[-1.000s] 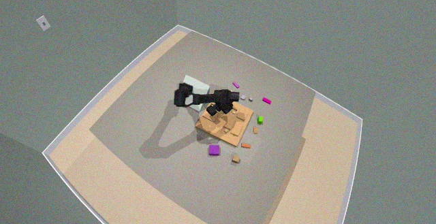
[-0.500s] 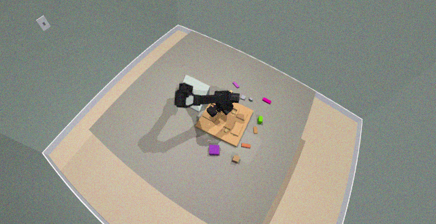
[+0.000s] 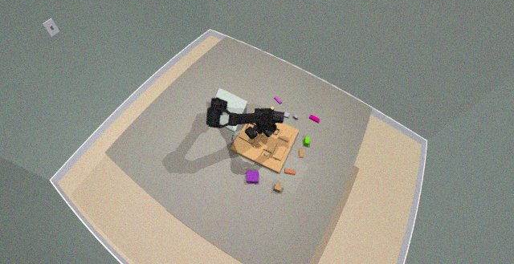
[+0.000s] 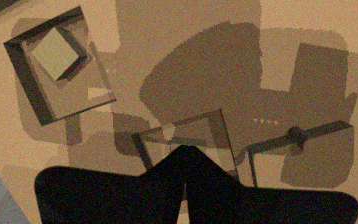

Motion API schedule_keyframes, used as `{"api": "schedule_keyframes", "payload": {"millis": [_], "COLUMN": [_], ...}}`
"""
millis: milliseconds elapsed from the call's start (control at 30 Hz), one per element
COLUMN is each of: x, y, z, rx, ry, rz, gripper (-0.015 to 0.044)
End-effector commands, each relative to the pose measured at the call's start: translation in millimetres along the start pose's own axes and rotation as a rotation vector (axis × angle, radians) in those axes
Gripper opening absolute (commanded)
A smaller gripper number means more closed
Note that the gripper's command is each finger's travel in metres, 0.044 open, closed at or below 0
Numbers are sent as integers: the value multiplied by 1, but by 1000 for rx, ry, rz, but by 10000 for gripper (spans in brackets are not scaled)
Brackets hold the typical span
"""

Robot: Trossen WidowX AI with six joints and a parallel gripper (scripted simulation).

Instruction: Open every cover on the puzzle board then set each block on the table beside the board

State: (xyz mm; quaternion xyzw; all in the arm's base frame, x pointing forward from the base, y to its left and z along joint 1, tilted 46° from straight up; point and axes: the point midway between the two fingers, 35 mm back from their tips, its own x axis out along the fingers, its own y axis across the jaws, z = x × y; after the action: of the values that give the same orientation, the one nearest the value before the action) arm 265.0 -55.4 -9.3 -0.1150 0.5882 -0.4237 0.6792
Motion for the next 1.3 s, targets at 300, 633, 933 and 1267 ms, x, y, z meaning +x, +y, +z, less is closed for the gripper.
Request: {"api": "schedule_keyframes", "payload": {"millis": [300, 633, 933, 1267], "x": [-14, -63, -51, -28], "y": [0, 0, 0, -1], "z": [-3, -6, -5, -5], "rx": [-5, 0, 0, 1], "ry": [0, 3, 3, 2], "rz": [-4, -2, -1, -3], "gripper": [79, 144, 144, 144]}}
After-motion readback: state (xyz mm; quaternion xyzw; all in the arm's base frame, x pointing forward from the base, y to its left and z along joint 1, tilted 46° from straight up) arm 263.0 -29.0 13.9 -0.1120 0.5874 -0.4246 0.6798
